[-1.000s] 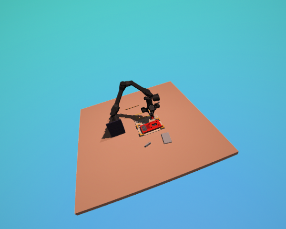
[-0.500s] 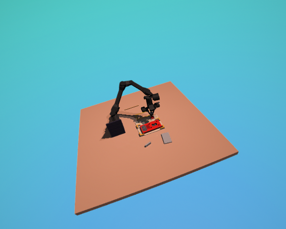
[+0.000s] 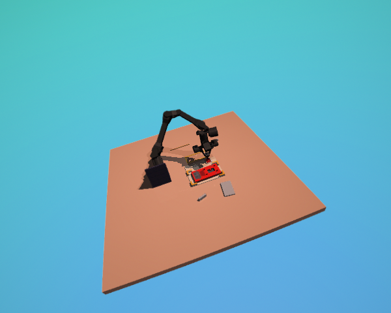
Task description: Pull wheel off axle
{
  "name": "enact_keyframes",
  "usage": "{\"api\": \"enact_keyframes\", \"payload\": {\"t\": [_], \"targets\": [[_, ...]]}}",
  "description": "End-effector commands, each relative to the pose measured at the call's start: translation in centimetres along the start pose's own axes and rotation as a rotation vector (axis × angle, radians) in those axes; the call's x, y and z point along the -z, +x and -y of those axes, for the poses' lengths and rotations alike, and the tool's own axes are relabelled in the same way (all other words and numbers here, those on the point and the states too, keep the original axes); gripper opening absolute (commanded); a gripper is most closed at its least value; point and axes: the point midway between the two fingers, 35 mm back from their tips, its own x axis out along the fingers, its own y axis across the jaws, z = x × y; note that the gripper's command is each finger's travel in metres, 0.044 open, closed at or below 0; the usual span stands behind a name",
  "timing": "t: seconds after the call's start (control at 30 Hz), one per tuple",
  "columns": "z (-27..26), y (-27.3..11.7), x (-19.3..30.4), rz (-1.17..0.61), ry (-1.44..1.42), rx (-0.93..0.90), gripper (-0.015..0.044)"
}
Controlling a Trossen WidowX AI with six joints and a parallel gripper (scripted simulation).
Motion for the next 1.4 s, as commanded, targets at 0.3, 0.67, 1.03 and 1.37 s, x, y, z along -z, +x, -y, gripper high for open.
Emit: {"api": "enact_keyframes", "payload": {"t": [0.3,0.67,1.03,1.37], "targets": [[-0.1,-1.2,0.0,0.001,-0.002,-0.003,0.0000],[0.5,-3.3,0.2,-0.004,0.005,0.002,0.0000],[2.0,-3.5,3.5,-0.001,0.000,0.002,0.0000],[3.8,-3.7,6.5,-0.001,-0.005,0.002,0.0000]]}}
